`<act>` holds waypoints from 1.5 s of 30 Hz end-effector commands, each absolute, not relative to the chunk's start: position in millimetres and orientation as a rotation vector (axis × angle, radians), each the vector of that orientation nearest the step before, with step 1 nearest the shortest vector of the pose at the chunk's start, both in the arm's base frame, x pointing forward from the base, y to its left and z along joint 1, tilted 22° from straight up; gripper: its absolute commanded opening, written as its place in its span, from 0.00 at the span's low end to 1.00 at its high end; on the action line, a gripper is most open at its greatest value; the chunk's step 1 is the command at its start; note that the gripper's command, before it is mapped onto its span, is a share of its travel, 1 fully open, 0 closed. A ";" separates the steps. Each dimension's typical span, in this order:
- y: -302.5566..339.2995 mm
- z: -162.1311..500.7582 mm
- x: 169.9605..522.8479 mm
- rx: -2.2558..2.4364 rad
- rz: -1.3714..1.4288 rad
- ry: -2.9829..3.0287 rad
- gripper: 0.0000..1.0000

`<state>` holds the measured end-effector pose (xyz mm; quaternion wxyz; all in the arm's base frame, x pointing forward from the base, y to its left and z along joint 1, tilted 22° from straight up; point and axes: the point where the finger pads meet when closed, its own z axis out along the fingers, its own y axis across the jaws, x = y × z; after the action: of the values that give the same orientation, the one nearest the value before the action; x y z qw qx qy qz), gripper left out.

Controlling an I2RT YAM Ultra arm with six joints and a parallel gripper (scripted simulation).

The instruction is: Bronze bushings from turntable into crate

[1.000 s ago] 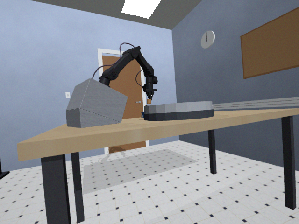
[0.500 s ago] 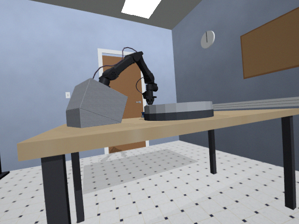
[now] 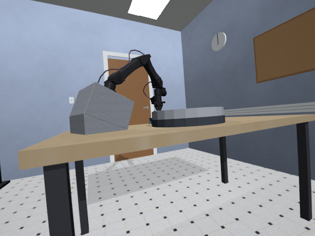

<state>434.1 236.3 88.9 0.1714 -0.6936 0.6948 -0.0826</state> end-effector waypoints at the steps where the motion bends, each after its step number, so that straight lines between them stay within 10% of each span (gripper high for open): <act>1: 238.7 108.0 439.7 -1.934 -0.233 1.936 0.00; 45: 235.5 93.6 441.9 -1.957 -0.223 1.967 0.00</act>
<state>434.1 236.3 88.9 0.1712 -0.6948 0.6936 -0.0828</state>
